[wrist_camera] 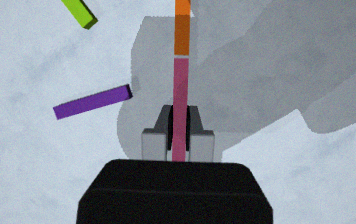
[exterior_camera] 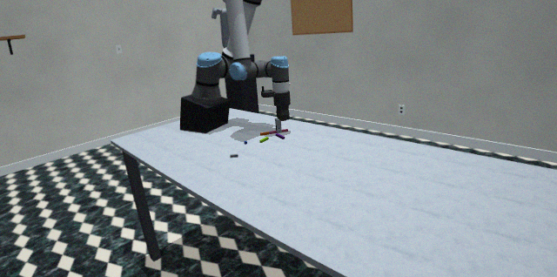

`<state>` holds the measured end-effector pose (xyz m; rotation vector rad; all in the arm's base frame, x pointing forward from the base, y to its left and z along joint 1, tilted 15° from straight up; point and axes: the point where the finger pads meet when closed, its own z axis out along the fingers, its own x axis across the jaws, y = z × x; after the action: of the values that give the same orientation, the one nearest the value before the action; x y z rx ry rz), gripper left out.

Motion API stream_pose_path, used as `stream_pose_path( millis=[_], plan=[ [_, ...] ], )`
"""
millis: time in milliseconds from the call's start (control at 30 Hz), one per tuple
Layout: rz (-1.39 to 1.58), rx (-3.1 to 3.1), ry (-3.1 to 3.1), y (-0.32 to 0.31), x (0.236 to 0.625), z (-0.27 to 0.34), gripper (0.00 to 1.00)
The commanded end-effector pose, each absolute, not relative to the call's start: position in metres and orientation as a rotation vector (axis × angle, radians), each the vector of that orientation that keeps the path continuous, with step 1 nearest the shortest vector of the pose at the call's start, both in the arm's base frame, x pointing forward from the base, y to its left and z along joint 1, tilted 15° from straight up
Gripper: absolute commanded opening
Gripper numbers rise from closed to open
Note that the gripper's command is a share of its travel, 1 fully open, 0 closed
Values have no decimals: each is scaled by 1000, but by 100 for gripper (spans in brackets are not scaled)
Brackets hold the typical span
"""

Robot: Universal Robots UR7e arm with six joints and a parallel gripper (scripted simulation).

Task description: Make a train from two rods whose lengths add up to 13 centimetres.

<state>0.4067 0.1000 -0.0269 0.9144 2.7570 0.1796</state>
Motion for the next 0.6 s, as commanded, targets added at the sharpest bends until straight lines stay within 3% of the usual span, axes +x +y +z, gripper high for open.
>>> stream_pose_path(
  millis=[0,367,500,567],
  plan=[
    [180,914,2756,100,407,-27,24],
    [180,914,2756,100,407,-27,24],
    [180,914,2756,100,407,-27,36],
    [180,914,2756,100,407,-27,36]
  ],
)
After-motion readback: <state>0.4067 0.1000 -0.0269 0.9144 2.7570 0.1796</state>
